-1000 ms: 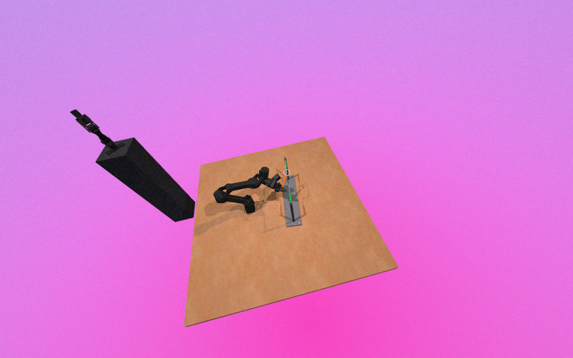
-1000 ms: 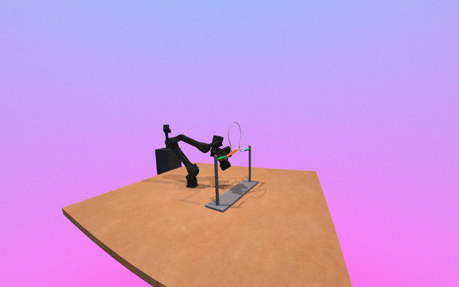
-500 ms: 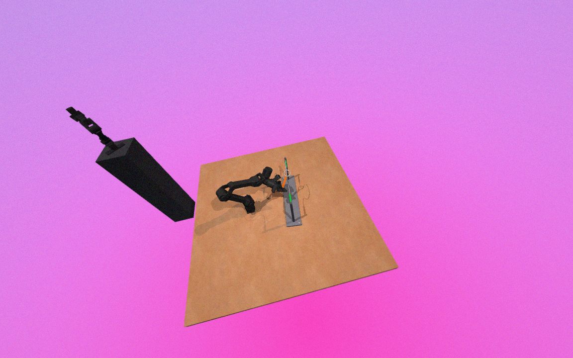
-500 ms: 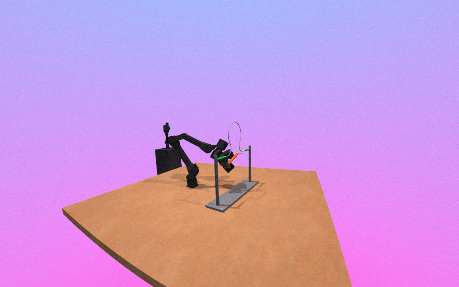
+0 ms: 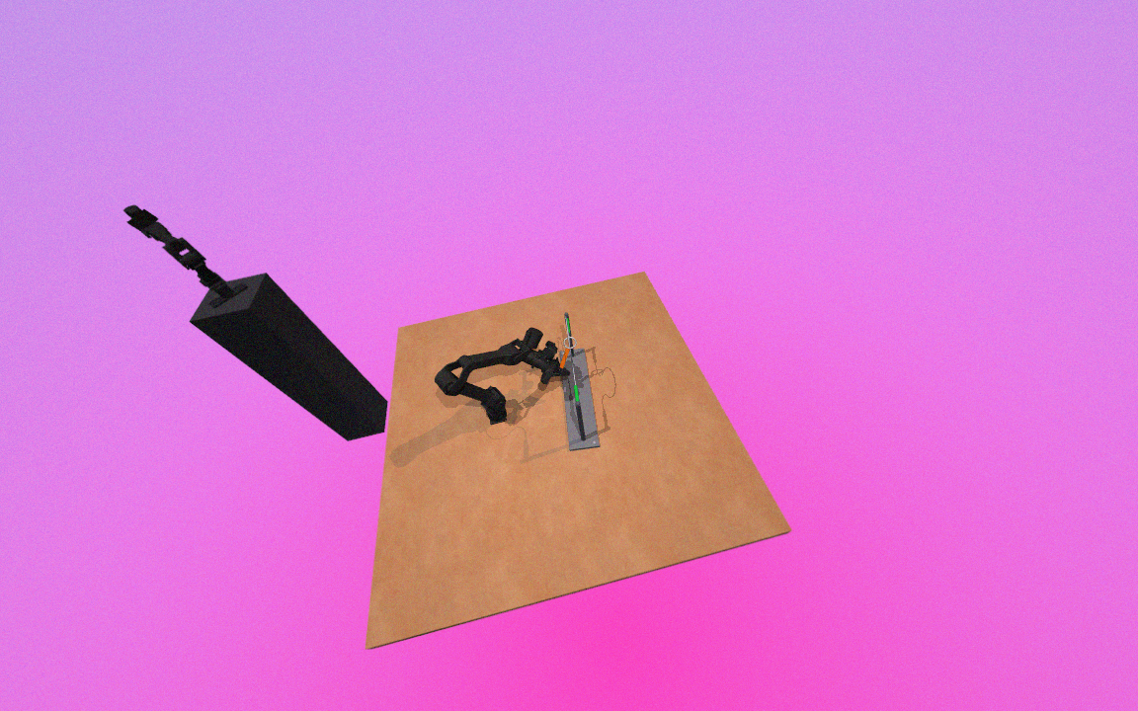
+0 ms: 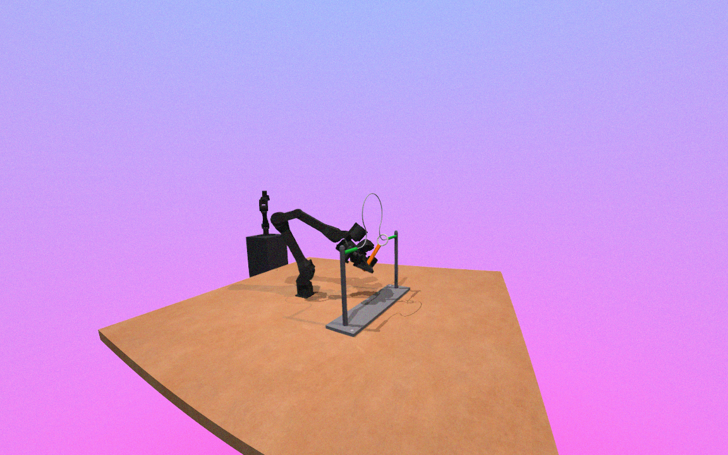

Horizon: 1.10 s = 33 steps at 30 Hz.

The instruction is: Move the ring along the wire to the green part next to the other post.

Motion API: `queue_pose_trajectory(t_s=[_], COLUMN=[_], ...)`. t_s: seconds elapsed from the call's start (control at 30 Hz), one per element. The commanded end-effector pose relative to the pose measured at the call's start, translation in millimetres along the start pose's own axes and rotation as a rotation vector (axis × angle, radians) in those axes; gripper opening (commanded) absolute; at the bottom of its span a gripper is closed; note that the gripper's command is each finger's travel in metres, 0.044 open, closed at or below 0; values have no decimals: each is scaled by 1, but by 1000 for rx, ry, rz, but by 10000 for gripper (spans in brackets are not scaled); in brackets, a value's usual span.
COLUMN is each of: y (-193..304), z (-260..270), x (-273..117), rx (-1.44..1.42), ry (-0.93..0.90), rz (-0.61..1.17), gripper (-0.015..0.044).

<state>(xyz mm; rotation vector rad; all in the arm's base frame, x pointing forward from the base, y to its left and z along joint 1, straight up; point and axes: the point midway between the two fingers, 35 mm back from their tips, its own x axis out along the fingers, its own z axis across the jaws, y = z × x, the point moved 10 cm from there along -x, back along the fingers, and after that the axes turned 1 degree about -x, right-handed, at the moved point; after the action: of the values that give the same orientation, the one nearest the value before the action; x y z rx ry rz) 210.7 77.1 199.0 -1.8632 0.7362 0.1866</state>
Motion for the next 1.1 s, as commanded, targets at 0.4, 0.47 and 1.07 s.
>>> queue_pose_trajectory(t_s=[0.4,0.47,1.07], y=[-9,-10,-17], z=[33,36,56], x=[-9,-10,-17], rx=[248,265,322], ry=[-159,-171,-206], rz=[24,25,27], gripper=[-150,-150,-150])
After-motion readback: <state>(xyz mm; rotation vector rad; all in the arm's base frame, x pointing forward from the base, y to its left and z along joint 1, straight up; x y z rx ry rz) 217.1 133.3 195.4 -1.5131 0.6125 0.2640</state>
